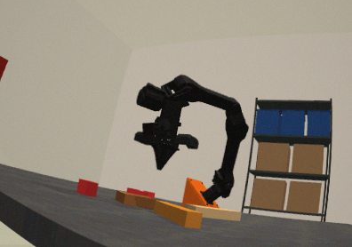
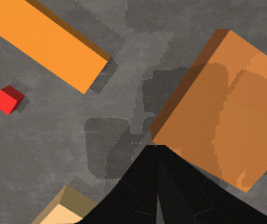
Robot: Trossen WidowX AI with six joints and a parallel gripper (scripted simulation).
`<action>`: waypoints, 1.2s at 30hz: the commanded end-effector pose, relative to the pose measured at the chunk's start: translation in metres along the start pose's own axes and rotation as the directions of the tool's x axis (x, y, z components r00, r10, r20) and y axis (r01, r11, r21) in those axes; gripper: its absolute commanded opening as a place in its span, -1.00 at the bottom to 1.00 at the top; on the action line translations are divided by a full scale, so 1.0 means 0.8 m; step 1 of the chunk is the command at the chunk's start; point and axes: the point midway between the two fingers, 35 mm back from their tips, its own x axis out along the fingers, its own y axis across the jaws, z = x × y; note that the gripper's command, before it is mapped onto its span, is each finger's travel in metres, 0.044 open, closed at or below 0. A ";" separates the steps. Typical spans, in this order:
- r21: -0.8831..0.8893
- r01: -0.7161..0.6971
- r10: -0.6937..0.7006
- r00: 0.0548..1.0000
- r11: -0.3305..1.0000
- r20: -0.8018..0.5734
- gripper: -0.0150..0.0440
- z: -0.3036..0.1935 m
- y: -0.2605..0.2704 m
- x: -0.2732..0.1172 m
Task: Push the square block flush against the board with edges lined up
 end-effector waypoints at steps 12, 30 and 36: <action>0.465 0.010 -0.006 1.000 0.885 -0.011 -0.49 0.029 -0.164 0.057; 0.528 0.003 0.002 1.000 0.849 -0.008 -0.49 0.031 -0.186 0.135; 0.529 0.003 0.002 1.000 0.849 -0.008 -0.49 0.025 -0.182 0.135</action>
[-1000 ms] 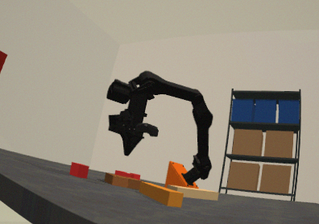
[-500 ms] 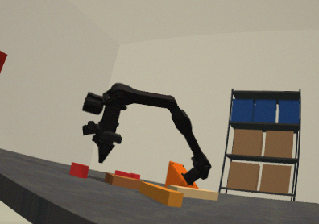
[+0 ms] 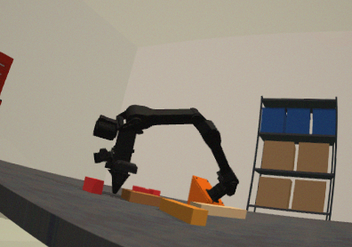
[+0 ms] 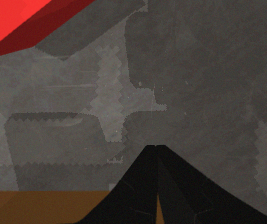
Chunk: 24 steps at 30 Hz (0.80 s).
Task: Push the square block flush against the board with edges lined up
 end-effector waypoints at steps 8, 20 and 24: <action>0.005 -0.004 0.004 1.000 1.000 -0.005 -0.49 -0.017 0.003 0.001; 0.006 -0.004 0.004 1.000 1.000 -0.005 -0.49 -0.037 0.004 0.001; 0.006 -0.004 0.004 1.000 1.000 -0.006 -0.49 -0.044 0.004 0.000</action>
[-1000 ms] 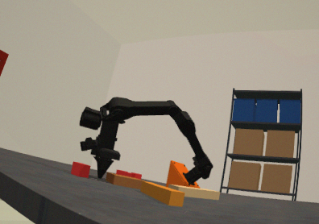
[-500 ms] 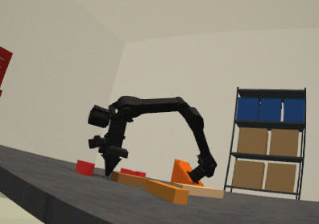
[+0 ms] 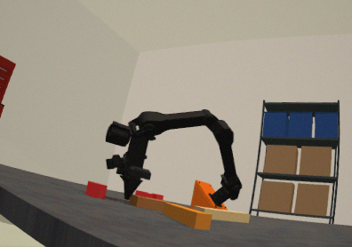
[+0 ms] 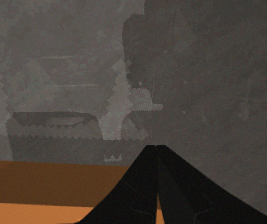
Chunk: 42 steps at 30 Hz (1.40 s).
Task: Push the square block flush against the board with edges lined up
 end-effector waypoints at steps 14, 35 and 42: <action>0.007 -0.003 0.003 1.000 1.000 -0.010 -0.49 -0.032 0.004 0.003; 0.007 -0.003 0.003 1.000 1.000 -0.009 -0.49 -0.014 0.005 0.003; 0.006 -0.003 0.003 1.000 1.000 -0.009 -0.49 0.001 0.005 0.004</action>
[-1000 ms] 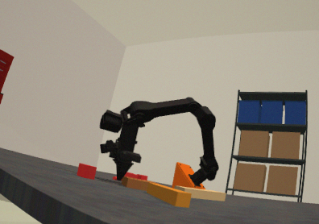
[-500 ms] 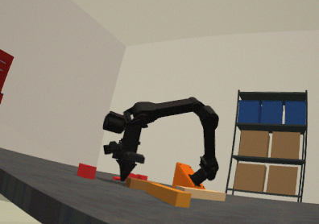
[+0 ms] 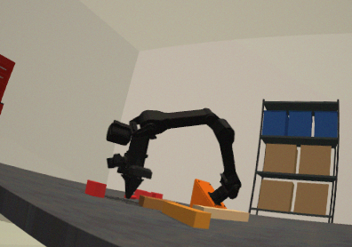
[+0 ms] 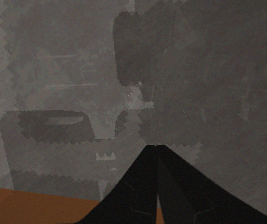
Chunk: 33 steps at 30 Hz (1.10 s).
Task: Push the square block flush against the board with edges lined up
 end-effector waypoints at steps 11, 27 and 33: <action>0.006 -0.004 0.004 1.000 1.000 -0.006 -0.49 0.026 -0.004 0.005; -0.109 -0.009 0.010 1.000 0.994 0.011 -0.49 0.017 -0.006 -0.065; -0.310 -0.005 0.008 1.000 0.951 0.008 -0.49 -0.001 -0.012 -0.068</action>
